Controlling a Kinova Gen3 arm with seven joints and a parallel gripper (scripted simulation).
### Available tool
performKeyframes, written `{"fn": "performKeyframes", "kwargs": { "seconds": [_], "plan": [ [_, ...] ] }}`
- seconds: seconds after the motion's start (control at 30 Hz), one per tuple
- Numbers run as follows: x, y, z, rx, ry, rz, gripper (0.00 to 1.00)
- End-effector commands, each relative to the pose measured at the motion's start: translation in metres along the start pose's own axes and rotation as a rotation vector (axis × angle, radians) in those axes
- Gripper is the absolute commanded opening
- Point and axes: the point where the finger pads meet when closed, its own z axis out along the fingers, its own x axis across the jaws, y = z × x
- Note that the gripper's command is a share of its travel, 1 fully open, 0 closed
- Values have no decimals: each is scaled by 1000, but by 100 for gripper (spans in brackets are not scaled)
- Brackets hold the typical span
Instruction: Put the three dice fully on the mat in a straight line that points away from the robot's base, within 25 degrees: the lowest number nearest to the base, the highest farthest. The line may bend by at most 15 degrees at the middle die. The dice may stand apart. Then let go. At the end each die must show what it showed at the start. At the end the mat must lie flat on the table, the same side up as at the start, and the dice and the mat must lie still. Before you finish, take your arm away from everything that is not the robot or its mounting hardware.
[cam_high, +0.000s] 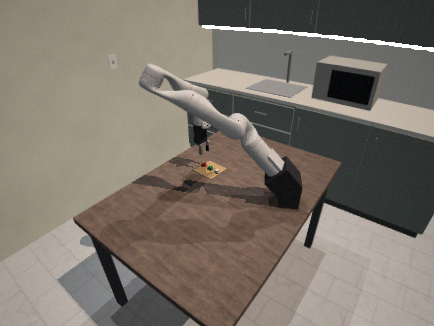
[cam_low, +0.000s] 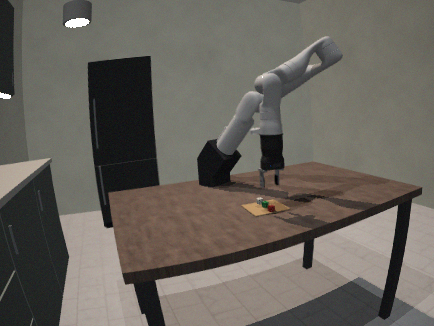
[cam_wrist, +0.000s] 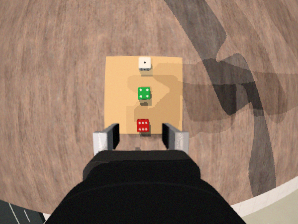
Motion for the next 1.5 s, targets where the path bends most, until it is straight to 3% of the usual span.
{"fn": "performKeyframes", "kwargs": {
  "seconds": [0.0, 0.37, 1.2, 1.47],
  "plan": [
    [2, 1, -2, 2, 5, -3, 100],
    [1, 1, -11, 1, 4, -3, 100],
    [1, 1, -68, 2, 3, -3, 100],
    [0, 1, -78, 3, 3, -3, 100]
  ]
}}
